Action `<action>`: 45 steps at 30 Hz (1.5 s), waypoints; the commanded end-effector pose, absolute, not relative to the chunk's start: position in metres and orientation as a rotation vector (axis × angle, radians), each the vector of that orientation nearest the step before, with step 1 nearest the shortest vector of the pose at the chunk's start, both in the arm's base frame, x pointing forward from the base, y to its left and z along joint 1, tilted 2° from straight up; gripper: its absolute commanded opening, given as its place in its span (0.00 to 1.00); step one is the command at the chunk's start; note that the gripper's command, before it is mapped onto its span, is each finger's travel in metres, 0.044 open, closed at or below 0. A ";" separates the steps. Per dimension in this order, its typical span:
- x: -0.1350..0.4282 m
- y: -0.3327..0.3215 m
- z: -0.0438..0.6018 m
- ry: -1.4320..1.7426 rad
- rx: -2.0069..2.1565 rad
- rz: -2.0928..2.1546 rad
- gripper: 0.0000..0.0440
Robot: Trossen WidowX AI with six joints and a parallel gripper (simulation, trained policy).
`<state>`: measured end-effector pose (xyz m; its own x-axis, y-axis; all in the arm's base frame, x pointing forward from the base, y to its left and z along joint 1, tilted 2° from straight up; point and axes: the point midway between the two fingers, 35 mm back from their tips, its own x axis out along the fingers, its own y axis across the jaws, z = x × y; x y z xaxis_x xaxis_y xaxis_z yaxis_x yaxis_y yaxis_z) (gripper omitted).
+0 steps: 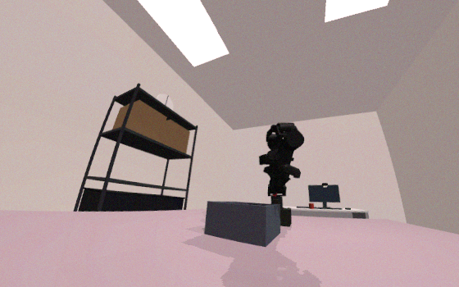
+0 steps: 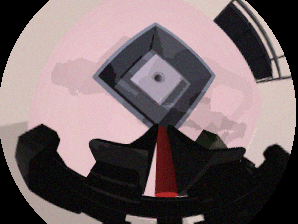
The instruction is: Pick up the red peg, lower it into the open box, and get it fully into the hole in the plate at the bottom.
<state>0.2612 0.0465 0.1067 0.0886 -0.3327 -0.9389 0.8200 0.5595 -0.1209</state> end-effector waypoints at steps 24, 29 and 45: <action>0.322 -0.041 0.073 1.221 0.558 -0.861 0.00; 0.323 -0.045 0.057 1.268 0.544 -0.817 0.01; 0.346 -0.052 0.046 1.339 0.554 -0.700 0.66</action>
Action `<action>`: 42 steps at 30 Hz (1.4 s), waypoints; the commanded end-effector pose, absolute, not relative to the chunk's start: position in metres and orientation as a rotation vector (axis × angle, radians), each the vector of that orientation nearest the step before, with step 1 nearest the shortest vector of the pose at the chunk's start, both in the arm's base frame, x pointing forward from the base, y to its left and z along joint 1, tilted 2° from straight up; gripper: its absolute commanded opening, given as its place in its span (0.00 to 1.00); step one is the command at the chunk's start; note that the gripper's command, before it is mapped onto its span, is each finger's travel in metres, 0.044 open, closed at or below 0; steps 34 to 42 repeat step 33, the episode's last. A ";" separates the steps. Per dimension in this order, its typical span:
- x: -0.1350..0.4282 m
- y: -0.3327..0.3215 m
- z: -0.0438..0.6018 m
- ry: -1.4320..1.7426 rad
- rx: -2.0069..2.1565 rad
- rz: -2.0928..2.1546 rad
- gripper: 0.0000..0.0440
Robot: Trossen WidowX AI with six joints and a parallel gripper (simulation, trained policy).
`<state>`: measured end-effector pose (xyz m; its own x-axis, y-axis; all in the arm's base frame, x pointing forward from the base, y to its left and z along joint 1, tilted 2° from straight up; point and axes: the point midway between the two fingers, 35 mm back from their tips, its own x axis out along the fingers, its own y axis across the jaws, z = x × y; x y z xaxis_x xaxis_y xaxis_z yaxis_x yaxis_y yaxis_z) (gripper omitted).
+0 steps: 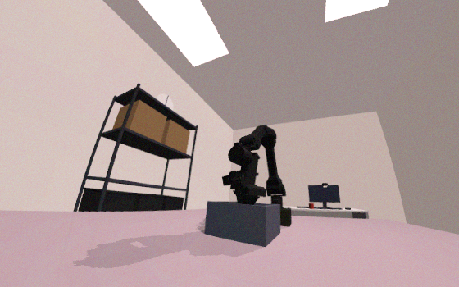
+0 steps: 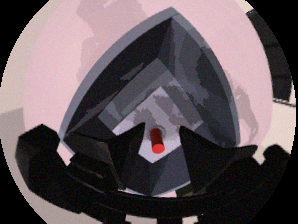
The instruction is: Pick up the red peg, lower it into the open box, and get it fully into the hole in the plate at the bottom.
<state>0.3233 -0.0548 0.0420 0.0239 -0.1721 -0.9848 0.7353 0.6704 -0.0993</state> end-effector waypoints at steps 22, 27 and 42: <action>0.414 -0.040 0.088 1.290 0.635 -0.518 1.00; 0.415 -0.040 0.088 1.288 0.634 -0.516 1.00; 0.415 -0.040 0.088 1.288 0.634 -0.516 1.00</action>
